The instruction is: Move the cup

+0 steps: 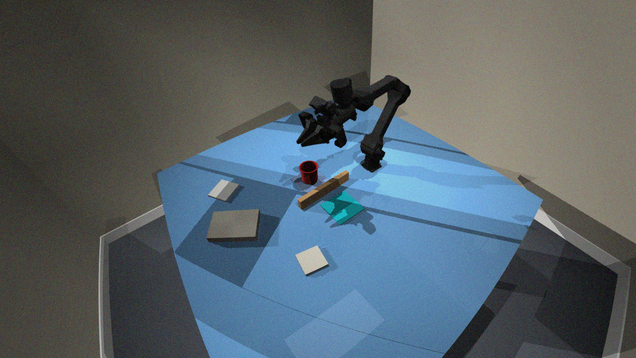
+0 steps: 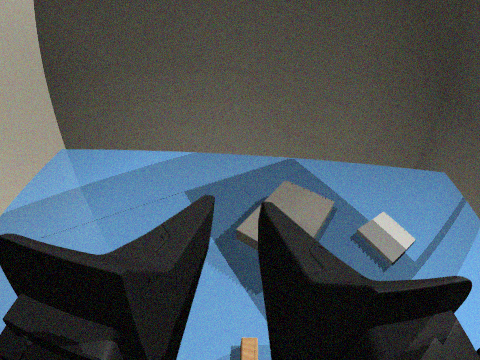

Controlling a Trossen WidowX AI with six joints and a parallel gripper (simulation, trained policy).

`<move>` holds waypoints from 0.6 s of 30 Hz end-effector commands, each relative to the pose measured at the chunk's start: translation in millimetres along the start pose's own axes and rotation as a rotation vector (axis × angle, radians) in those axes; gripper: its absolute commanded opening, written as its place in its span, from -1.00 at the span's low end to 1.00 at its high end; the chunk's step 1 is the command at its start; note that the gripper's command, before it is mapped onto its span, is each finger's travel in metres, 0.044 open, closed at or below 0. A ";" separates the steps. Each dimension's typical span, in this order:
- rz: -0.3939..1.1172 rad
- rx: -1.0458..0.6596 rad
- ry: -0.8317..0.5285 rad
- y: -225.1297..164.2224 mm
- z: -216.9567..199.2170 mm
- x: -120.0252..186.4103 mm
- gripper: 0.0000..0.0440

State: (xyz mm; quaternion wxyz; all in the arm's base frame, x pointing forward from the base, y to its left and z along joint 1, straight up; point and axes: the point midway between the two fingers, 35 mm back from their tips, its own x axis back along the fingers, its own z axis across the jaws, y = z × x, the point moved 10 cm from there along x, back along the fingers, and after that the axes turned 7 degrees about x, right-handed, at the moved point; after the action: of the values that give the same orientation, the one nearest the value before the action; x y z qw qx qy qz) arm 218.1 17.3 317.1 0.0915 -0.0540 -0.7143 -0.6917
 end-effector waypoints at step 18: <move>0.353 -0.042 0.032 -0.8 12.7 -12.3 -0.69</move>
State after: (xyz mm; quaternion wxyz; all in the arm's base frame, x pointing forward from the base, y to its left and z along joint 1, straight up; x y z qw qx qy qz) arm 227.5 29.1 313.7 0.2043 -0.1491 -0.6834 -0.6848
